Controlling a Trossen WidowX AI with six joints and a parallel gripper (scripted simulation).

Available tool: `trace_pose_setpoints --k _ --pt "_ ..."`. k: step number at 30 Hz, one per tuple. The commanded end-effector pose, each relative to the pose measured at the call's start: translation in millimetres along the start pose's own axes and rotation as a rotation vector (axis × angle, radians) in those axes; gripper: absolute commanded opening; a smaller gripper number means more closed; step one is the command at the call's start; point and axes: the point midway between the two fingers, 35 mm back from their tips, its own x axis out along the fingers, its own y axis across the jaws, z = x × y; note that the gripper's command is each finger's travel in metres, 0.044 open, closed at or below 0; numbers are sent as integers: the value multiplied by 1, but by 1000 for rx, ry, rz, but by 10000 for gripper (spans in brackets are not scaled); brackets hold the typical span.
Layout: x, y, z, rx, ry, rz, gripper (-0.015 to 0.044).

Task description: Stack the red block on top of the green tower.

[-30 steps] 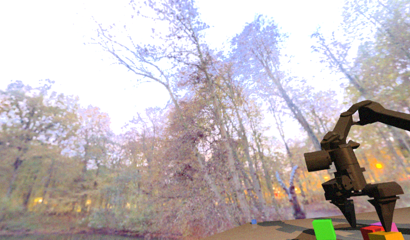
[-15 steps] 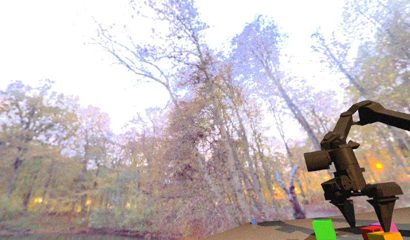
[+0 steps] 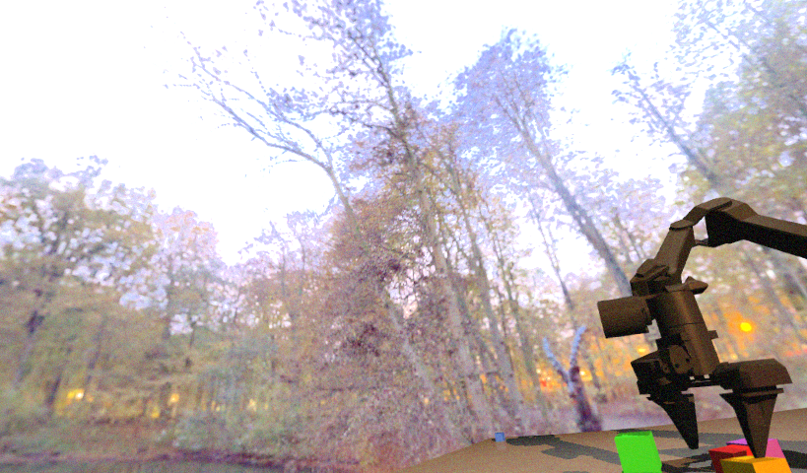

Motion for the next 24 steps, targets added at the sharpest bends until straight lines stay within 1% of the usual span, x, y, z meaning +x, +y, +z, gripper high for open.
trace_pose_setpoints --k 1,14,15,17,24 --pt "22 -1 -10 45 57 7 440" --pt "22 -1 -10 45 57 7 440" --pt "-1 0 2 0 -10 0 440" --pt "-9 2 7 -25 -41 1 440" --pt "-38 1 9 -13 -28 6 440"
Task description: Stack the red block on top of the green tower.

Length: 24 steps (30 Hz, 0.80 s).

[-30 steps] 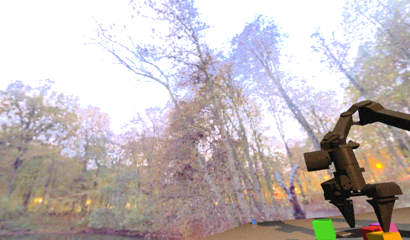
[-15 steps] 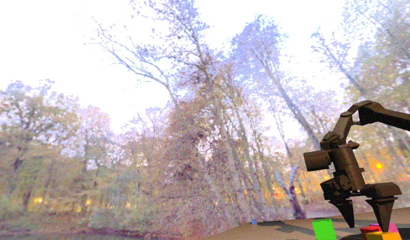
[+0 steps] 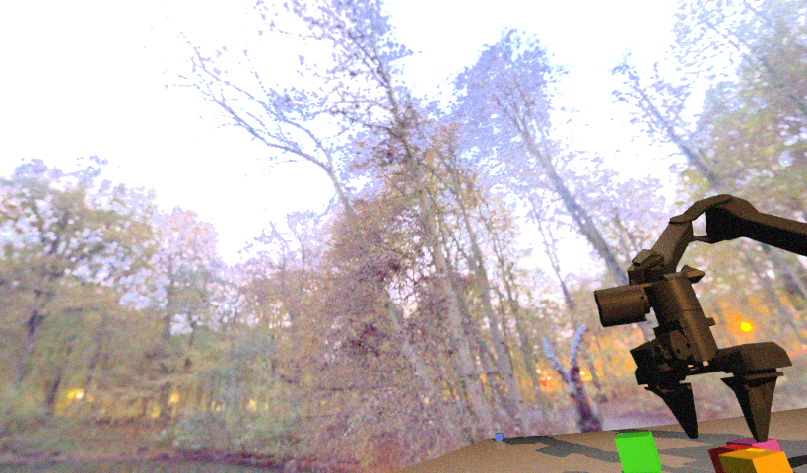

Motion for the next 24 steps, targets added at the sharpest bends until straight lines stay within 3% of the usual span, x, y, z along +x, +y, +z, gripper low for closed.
trace_pose_setpoints --k 1,7,19,24 --pt "-24 -3 5 12 -19 -2 440" --pt "-55 -4 3 29 2 -6 440" --pt "-53 -5 -7 71 63 2 440" --pt "-28 -6 -7 71 63 2 440"
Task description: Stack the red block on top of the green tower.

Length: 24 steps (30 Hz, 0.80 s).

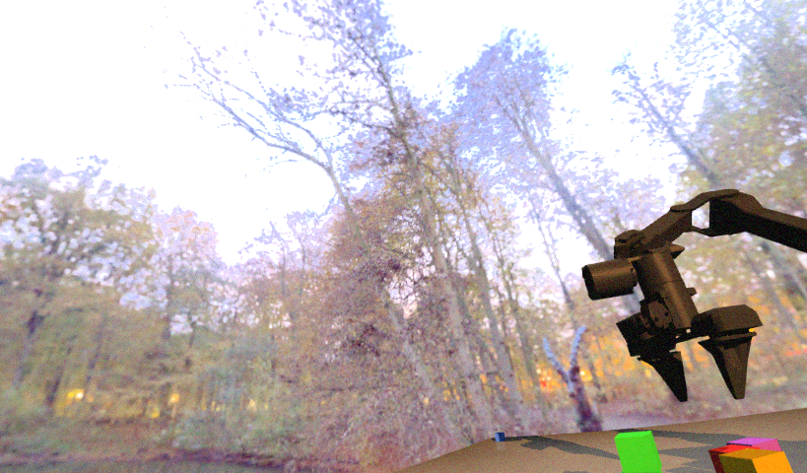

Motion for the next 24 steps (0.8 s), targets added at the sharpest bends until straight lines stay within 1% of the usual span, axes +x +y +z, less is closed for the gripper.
trace_pose_setpoints --k 1,4,12,24 --pt "23 1 -3 -10 18 -1 440" --pt "40 1 -5 -10 19 -3 440" --pt "44 1 -5 -10 19 -3 440" --pt "63 1 -4 -10 19 -2 440"
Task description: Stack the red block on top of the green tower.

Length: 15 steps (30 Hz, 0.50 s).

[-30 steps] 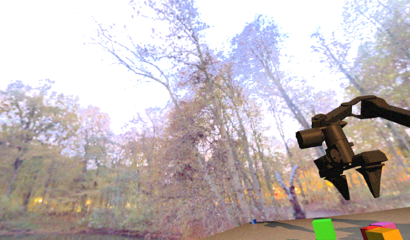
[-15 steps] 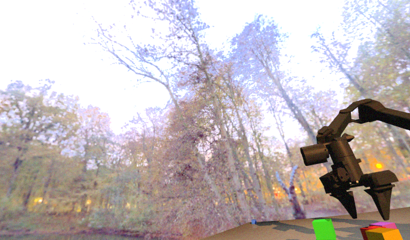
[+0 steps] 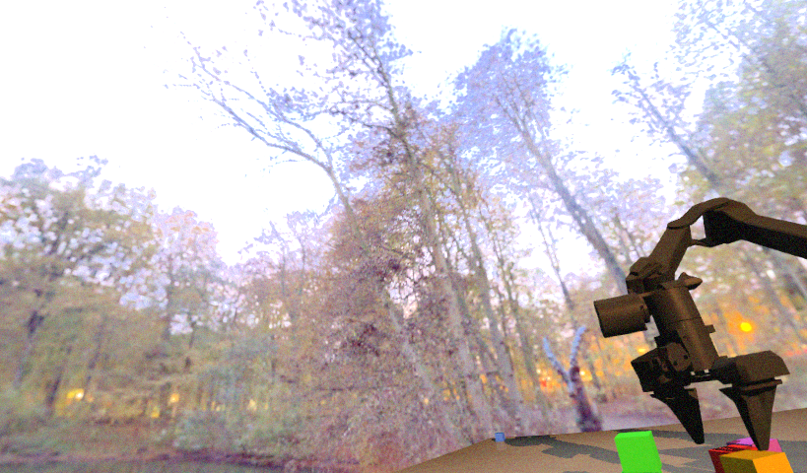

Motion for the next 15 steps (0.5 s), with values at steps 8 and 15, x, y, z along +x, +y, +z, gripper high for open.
trace_pose_setpoints --k 8,15 --pt "21 1 -2 -4 9 -3 440" --pt "31 1 -3 -4 10 -5 440"
